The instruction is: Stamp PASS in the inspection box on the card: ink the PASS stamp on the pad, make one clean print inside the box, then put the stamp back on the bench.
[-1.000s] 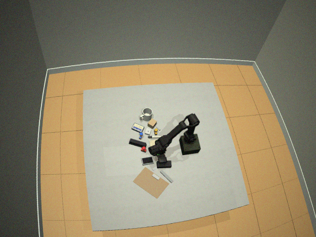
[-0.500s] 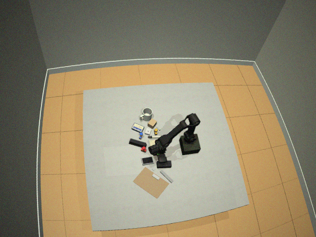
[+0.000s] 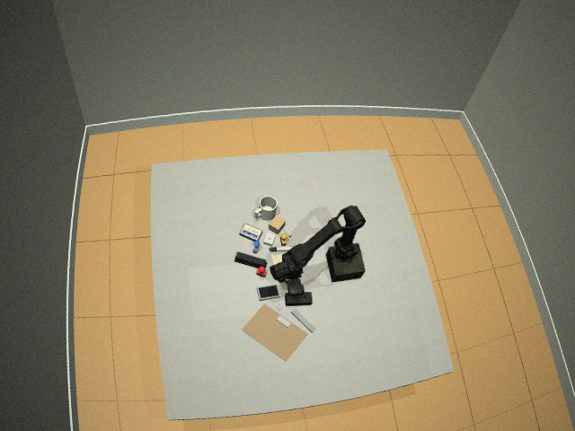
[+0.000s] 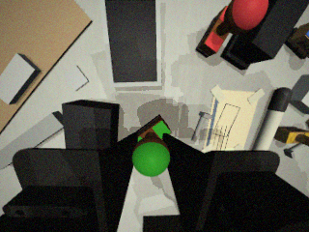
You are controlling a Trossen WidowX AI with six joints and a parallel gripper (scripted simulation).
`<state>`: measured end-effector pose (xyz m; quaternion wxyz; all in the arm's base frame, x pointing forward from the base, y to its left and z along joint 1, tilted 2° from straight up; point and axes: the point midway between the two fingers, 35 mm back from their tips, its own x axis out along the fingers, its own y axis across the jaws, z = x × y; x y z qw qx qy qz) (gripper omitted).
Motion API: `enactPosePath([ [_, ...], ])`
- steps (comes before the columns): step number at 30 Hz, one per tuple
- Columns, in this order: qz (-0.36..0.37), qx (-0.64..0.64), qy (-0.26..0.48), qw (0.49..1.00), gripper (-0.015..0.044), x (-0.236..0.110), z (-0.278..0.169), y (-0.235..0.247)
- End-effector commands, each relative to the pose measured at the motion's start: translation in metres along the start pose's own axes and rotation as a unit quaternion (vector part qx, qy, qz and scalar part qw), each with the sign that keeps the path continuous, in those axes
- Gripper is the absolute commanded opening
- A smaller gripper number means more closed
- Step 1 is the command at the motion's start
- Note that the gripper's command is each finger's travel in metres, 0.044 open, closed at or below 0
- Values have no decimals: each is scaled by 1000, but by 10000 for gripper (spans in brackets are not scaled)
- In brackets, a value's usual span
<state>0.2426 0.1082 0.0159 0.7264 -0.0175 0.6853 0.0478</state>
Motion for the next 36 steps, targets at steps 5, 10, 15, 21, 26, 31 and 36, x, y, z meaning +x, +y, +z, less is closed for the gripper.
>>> enactPosePath([
  [5,2,-2,1,1000,0,-4,0,1],
  [10,2,-2,0,1000,0,-6,0,1],
  [15,3,-2,0,1000,0,-9,0,1],
  [21,3,-2,0,1000,0,-12,0,1],
  [26,3,-2,0,1000,0,-14,0,1],
  [31,4,-2,0,1000,0,-17,0,1],
  [36,4,-2,0,1000,0,-19,0,0],
])
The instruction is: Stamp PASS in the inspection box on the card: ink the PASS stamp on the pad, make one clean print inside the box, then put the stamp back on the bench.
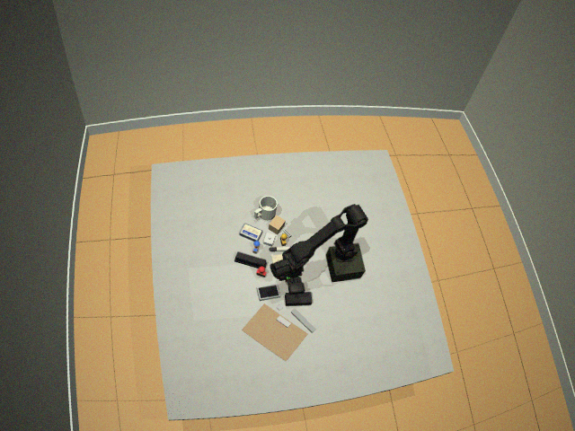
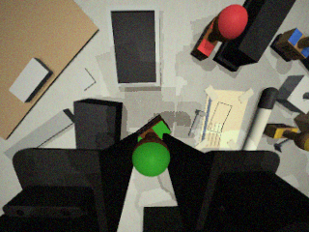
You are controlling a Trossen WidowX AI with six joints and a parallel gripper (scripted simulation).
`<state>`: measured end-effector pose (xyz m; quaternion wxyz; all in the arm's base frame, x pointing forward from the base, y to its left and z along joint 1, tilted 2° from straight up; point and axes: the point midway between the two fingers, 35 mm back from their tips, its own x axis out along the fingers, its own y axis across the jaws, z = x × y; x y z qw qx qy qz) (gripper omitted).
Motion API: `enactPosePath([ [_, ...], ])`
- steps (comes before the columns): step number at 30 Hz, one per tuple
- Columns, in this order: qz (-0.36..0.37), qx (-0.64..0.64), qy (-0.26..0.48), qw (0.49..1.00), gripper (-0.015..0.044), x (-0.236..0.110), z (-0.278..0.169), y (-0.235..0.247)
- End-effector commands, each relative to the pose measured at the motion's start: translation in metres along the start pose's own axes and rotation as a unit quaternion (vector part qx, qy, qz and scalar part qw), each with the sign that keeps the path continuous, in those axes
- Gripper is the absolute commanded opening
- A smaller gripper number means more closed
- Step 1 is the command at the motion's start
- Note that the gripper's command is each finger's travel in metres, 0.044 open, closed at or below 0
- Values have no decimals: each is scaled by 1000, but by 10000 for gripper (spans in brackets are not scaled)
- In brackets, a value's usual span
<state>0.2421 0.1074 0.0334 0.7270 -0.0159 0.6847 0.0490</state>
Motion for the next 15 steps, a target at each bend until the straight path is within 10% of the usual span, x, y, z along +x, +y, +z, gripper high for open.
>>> enactPosePath([
  [1,2,-3,1,1000,0,-2,0,0],
  [15,3,-3,0,1000,0,-9,0,0],
])
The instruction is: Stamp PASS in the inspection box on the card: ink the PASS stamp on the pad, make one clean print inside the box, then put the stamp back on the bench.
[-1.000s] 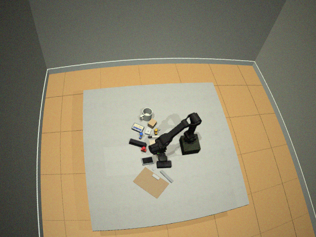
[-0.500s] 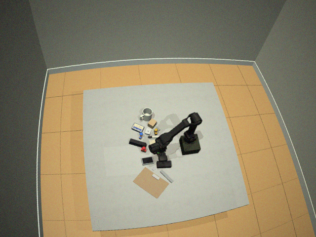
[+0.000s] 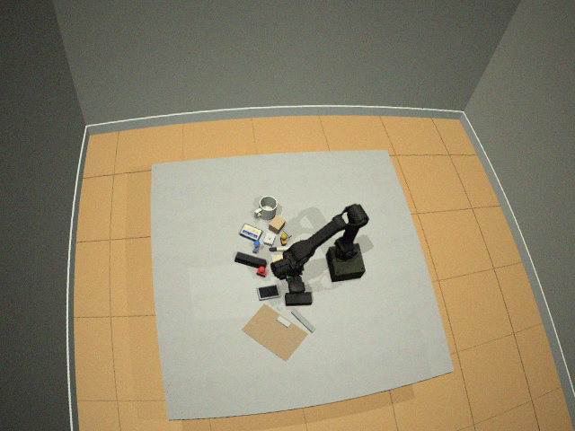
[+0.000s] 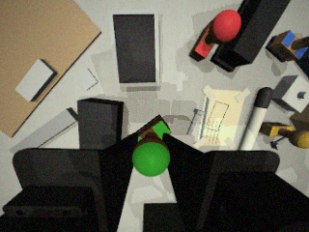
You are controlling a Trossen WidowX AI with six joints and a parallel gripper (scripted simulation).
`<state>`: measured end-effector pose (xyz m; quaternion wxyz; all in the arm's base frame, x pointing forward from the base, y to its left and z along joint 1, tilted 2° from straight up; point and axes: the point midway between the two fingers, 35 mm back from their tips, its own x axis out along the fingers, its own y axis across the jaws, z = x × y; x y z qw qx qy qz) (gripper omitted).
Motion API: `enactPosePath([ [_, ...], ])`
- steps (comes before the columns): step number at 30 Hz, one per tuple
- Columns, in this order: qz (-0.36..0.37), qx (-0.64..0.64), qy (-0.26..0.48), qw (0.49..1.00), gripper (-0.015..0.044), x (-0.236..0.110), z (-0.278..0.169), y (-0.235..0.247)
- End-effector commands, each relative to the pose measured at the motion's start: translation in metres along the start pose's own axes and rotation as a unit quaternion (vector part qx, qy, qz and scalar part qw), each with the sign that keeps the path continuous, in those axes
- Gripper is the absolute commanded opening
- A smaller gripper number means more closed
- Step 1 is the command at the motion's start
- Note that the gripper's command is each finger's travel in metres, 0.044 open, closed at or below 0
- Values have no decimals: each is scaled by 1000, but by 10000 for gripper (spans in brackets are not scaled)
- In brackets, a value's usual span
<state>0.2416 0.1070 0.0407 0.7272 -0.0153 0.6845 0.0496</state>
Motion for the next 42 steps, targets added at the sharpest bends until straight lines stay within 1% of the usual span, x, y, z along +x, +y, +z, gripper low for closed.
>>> enactPosePath([
  [1,2,-3,1,1000,0,-2,0,0],
  [35,4,-3,0,1000,0,-19,-2,0],
  [42,4,-3,-1,1000,0,-22,20,6],
])
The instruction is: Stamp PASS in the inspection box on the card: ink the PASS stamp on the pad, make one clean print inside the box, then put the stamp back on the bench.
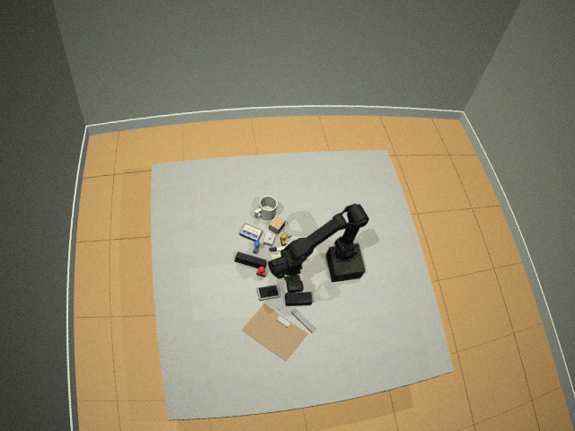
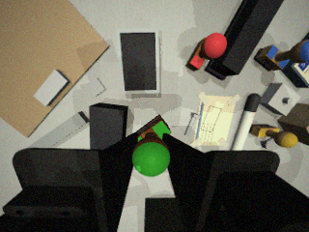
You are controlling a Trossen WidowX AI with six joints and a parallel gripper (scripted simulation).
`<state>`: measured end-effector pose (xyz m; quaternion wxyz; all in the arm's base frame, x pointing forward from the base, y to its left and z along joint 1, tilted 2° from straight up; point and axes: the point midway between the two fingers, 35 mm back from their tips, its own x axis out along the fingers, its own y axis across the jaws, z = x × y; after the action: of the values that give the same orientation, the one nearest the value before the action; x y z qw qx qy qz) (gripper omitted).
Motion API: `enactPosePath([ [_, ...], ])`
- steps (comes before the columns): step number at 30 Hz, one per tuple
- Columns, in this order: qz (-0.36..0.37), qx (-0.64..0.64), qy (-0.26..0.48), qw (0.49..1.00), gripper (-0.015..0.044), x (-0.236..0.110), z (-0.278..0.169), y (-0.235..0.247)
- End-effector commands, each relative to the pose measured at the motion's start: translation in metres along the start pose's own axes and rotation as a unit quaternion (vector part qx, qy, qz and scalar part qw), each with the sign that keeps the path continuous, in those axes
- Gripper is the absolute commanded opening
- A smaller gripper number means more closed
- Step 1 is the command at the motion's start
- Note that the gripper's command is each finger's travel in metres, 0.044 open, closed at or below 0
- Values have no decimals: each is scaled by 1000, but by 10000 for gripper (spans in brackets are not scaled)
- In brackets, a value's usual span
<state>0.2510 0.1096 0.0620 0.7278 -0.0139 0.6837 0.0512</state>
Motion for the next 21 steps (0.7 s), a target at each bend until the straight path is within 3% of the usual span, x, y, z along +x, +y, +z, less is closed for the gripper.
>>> enactPosePath([
  [1,2,-3,0,1000,0,-2,13,4],
  [21,3,-3,-3,1000,0,-2,84,20],
])
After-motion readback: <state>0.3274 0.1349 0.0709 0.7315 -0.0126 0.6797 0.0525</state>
